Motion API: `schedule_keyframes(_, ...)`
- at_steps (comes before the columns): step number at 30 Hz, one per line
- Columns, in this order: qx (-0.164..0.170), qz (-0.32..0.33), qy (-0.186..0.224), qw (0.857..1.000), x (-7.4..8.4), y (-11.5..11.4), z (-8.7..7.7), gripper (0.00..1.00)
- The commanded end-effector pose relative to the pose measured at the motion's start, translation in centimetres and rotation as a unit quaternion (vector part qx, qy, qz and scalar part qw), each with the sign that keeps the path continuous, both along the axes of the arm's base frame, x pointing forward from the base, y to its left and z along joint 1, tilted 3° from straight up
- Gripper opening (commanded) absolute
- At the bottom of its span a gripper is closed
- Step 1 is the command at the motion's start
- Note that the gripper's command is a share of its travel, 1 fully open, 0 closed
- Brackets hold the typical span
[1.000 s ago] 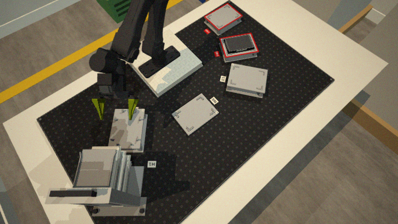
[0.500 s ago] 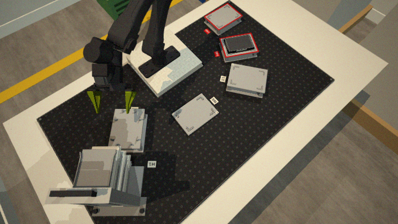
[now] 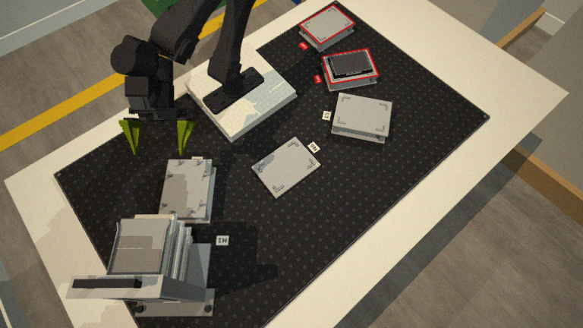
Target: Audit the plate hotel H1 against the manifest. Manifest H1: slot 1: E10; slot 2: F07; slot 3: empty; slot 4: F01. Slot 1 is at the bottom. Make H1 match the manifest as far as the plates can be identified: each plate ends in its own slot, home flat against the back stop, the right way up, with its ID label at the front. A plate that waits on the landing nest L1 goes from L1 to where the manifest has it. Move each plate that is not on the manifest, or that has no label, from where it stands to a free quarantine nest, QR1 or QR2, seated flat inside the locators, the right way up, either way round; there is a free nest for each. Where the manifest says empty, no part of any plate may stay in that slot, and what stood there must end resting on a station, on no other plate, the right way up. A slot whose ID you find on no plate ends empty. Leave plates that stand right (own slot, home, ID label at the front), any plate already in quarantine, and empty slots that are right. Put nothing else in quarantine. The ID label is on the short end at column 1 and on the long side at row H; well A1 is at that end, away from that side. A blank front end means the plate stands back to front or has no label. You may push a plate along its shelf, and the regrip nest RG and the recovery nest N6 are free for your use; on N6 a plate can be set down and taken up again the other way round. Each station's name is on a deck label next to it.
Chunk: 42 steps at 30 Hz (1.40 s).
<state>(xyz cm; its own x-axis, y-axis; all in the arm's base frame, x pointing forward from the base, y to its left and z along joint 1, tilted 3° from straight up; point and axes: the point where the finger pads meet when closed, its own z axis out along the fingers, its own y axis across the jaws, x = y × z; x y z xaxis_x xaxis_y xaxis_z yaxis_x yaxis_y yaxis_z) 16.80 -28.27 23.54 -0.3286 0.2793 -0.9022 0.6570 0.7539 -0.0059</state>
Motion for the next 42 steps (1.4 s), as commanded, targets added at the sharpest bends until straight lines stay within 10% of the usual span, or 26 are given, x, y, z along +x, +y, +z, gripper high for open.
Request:
schedule_keyframes(1, 0.012, 0.004, 0.002, 1.000, -0.2, 0.6, 0.7, 1.00)
schedule_keyframes(10, 0.012, 0.004, 0.002, 1.000, -0.3, 0.7, 1.3, 1.00)
schedule_keyframes(27, 0.012, 0.004, 0.002, 1.000, -0.1, 0.6, -3.6, 1.00)
schedule_keyframes(42, 0.012, 0.004, 0.001, 1.000, 1.2, -0.5, -3.5, 1.00)
